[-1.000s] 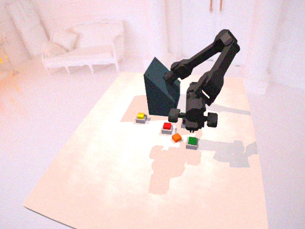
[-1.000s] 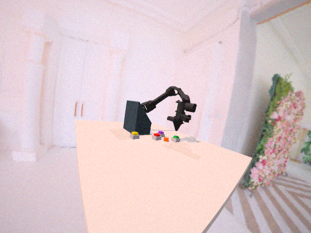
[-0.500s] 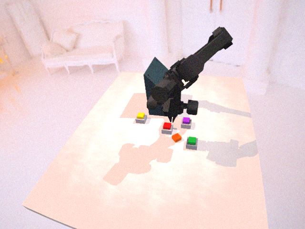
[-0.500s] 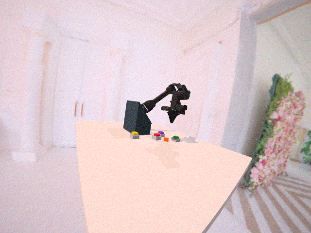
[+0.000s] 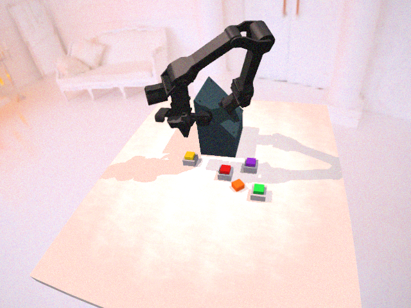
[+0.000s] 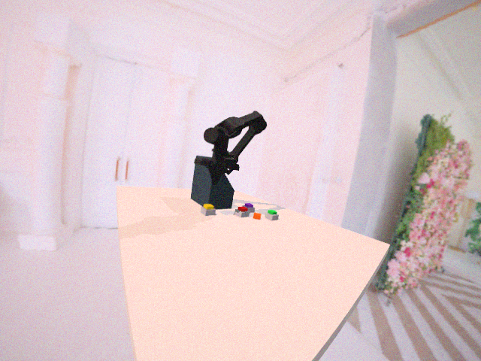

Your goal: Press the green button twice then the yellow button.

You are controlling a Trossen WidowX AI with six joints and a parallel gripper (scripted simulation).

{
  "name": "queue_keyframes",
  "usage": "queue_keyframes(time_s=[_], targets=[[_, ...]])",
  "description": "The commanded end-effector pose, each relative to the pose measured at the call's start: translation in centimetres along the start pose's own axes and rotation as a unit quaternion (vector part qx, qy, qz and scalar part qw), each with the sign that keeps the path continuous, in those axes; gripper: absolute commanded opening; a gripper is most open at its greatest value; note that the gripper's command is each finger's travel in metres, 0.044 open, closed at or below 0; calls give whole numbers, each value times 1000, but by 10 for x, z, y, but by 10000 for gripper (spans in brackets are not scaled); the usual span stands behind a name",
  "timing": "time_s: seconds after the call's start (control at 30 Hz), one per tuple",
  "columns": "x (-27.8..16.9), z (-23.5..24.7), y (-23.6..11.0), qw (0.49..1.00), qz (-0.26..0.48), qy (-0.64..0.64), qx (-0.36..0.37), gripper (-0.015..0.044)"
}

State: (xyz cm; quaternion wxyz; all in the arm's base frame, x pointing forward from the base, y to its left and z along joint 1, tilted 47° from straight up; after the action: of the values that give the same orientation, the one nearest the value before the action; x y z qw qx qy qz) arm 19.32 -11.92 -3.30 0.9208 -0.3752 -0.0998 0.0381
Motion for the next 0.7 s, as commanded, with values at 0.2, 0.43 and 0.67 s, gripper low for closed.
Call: queue_keyframes(time_s=[0.2,0.43,0.67], targets=[[-15,-4,54,1000,1,-13,9,20],[-16,-2,68,1000,1,-13,10,20],[-16,-2,79,1000,1,-13,10,20]])
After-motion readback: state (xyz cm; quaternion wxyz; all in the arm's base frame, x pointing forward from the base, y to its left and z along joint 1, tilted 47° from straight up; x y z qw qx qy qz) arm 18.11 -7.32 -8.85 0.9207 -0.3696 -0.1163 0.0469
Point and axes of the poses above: the point midway between the two fingers, 35 mm back from their tips, its own y axis out along the fingers, its own z axis across the jaws, x = y × z, the point moved 5 cm from there along -y, back along the fingers, and after that the axes turned 13 degrees about -y, right-handed, at the moved point
